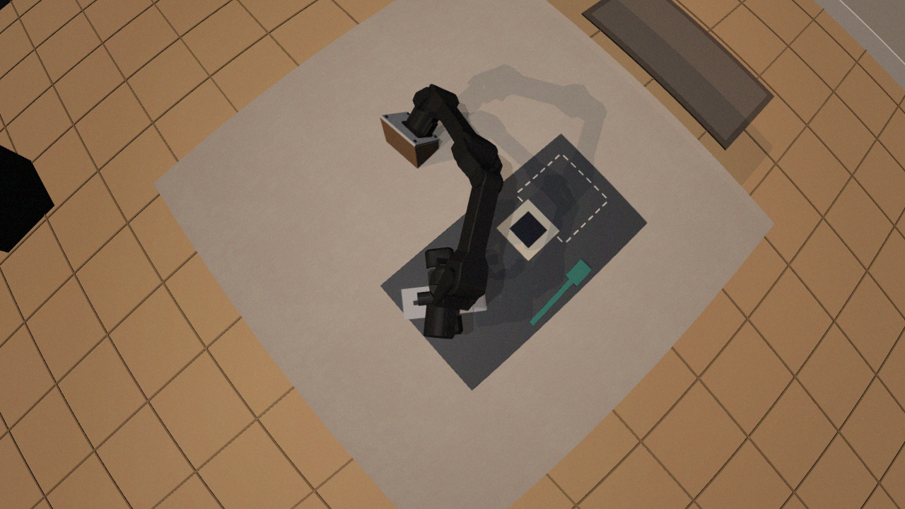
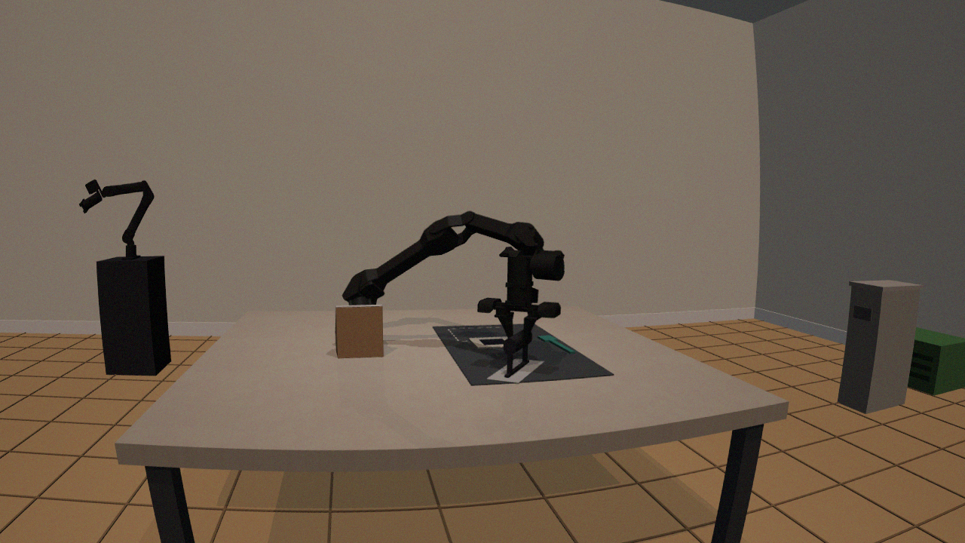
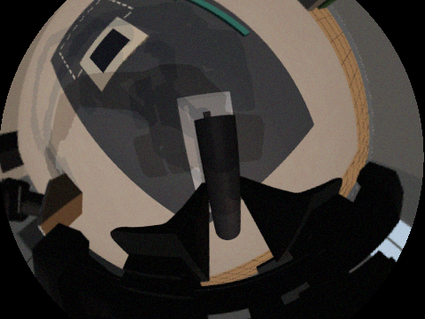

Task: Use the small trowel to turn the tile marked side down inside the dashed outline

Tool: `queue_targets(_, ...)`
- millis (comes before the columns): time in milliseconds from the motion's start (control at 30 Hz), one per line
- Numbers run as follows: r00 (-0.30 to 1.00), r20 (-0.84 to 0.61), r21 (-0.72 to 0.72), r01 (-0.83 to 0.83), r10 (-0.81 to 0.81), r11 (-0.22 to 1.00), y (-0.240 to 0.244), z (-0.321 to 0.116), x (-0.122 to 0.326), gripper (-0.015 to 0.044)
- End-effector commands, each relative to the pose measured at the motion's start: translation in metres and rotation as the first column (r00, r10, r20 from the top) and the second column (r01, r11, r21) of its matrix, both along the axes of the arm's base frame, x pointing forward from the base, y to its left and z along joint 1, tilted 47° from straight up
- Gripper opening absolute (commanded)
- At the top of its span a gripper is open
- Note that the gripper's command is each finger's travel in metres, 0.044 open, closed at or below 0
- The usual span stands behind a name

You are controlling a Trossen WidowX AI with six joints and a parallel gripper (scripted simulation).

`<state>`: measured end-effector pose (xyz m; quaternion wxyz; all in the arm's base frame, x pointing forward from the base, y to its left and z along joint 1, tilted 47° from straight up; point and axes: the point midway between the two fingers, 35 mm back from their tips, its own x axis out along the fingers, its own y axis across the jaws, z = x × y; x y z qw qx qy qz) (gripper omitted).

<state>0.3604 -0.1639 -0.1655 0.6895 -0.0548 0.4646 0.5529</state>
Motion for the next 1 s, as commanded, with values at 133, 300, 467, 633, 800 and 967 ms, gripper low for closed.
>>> queue_targets(133,0.979,0.146,0.000,-0.142,0.141,0.990,0.0012,-0.0005,0.0006,0.0130)
queue_targets(300,0.975,0.159,-0.002,-0.156,0.154,0.988,0.0012,-0.0005,0.0006,0.0130)
queue_targets(467,0.975,0.159,-0.002,-0.156,0.154,0.988,0.0012,-0.0005,0.0006,0.0261)
queue_targets(633,0.975,0.159,-0.002,-0.156,0.154,0.988,0.0012,-0.0005,0.0006,0.0270)
queue_targets(800,0.975,0.159,-0.002,-0.156,0.154,0.988,0.0012,-0.0005,0.0006,0.0270)
queue_targets(967,0.975,0.159,-0.002,-0.156,0.154,0.988,0.0012,-0.0005,0.0006,0.0270)
